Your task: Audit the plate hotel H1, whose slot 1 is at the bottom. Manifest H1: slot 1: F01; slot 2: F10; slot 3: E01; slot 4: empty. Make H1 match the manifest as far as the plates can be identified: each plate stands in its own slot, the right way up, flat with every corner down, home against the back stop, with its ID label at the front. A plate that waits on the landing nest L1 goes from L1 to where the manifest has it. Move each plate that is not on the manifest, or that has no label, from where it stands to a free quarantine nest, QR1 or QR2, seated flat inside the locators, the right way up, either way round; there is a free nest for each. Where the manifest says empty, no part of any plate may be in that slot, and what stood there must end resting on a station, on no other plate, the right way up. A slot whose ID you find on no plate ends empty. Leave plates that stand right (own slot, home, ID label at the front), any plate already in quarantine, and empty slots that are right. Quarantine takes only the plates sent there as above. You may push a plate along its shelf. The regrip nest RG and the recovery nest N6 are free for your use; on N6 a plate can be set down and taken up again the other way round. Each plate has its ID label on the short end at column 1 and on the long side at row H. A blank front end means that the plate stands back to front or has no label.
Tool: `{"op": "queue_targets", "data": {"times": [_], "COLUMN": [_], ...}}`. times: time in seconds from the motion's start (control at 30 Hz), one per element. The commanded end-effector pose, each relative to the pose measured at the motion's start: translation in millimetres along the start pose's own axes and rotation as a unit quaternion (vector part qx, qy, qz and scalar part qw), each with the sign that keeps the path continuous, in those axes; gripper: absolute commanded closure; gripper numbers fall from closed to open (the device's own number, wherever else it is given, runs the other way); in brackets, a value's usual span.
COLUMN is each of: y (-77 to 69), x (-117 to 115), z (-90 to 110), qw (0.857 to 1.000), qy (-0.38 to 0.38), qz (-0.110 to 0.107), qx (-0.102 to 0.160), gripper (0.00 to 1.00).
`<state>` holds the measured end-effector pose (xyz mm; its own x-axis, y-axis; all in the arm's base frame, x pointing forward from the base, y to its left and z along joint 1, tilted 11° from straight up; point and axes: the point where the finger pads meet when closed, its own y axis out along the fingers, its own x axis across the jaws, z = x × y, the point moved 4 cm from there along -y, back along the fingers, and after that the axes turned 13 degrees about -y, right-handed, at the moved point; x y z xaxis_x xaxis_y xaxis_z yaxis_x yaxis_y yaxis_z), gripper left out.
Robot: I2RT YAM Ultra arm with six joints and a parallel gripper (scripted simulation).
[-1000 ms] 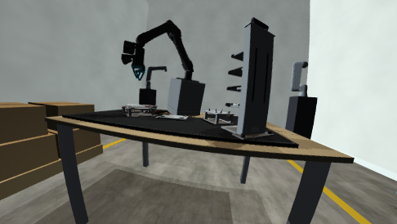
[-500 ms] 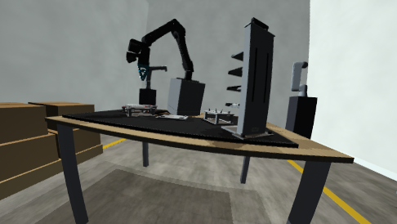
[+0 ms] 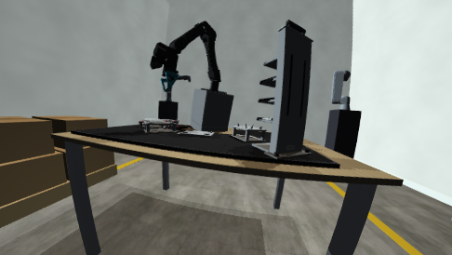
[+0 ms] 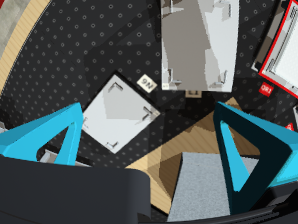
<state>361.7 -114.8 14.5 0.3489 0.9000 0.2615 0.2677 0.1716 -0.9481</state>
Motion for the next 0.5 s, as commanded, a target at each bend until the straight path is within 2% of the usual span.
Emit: {"op": "queue_targets", "data": {"times": [0.0, 0.47], "y": [-6.7, -3.8], "x": [6.6, 46.5], "z": [-10.3, 1.1], "qw": [0.999, 0.989], "qy": [-0.026, -0.120], "qz": [-0.005, -0.034], "qx": [-0.034, -0.077], "gripper": [0.00, 0.00]}}
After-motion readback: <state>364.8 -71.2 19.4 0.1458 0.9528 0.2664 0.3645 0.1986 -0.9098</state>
